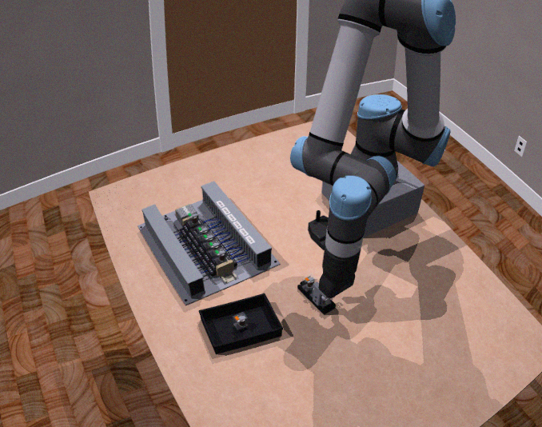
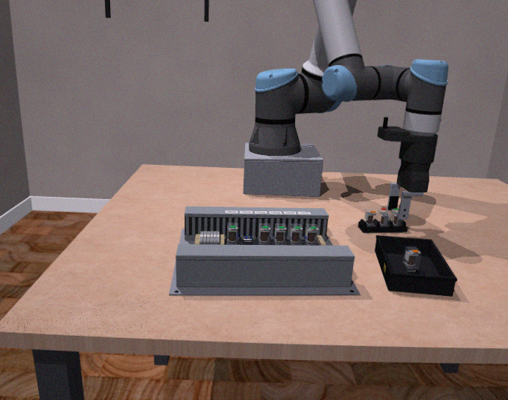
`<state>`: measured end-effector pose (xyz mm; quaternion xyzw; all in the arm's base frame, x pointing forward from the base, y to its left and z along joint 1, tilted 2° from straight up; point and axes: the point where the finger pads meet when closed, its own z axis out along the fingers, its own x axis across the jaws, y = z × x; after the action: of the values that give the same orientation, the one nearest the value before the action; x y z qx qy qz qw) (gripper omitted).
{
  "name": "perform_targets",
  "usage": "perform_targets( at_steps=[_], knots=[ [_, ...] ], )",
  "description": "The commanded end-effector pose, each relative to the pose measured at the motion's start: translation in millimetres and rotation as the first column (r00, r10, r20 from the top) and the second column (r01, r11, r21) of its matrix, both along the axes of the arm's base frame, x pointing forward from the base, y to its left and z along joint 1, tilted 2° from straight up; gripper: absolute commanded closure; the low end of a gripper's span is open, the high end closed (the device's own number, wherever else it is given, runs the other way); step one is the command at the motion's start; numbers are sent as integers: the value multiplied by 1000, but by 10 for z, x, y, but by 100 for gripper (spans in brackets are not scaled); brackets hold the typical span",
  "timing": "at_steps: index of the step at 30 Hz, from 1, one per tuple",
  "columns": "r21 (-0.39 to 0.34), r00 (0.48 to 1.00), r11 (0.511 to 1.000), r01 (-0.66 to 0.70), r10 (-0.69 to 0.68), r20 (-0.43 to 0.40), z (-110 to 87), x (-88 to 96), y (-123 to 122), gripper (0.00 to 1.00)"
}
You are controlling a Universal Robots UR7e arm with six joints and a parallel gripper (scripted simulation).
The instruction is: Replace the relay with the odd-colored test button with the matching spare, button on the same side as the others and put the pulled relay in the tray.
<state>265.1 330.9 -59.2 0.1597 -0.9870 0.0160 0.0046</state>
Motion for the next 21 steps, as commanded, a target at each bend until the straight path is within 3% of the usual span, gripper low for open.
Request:
perform_targets(
  at_steps=[1, 21],
  knots=[
    [1, 1000, 1000, 0, 0, 2, -6, 5, 4, 0],
    [1, 1000, 1000, 0, 0, 2, -84, 4, 1, 0]
  ],
)
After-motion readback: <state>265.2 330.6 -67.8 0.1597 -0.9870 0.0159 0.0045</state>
